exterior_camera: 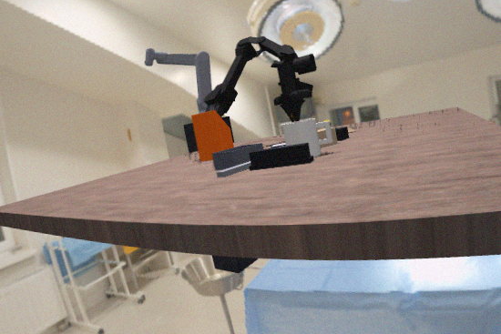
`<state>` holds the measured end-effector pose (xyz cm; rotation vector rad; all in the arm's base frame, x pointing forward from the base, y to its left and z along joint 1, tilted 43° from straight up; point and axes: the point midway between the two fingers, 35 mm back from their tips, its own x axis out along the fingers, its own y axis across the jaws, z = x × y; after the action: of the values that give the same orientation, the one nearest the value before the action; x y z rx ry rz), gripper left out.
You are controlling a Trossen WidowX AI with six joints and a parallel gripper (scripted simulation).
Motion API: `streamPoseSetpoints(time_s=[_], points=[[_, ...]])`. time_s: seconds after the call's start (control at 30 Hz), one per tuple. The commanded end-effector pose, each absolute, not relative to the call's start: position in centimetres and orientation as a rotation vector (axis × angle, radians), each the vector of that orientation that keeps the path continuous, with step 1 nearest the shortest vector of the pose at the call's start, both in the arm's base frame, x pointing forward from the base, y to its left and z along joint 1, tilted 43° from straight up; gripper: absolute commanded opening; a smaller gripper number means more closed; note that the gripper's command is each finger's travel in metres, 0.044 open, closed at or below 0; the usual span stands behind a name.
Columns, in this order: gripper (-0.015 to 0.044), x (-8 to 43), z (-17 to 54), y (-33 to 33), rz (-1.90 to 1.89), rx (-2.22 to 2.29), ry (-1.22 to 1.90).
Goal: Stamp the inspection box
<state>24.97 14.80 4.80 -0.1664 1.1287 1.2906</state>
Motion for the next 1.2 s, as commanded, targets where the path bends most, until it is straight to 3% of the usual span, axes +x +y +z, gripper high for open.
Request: streamPoseSetpoints(time_s=[0.0, 1.17], points=[[0.0000, 24.9, 4.6, 15.0, 1.291, -0.159, 1.130], [0.0000, 24.5, 2.9, 16.6, 1.294, -0.163, 1.128]])
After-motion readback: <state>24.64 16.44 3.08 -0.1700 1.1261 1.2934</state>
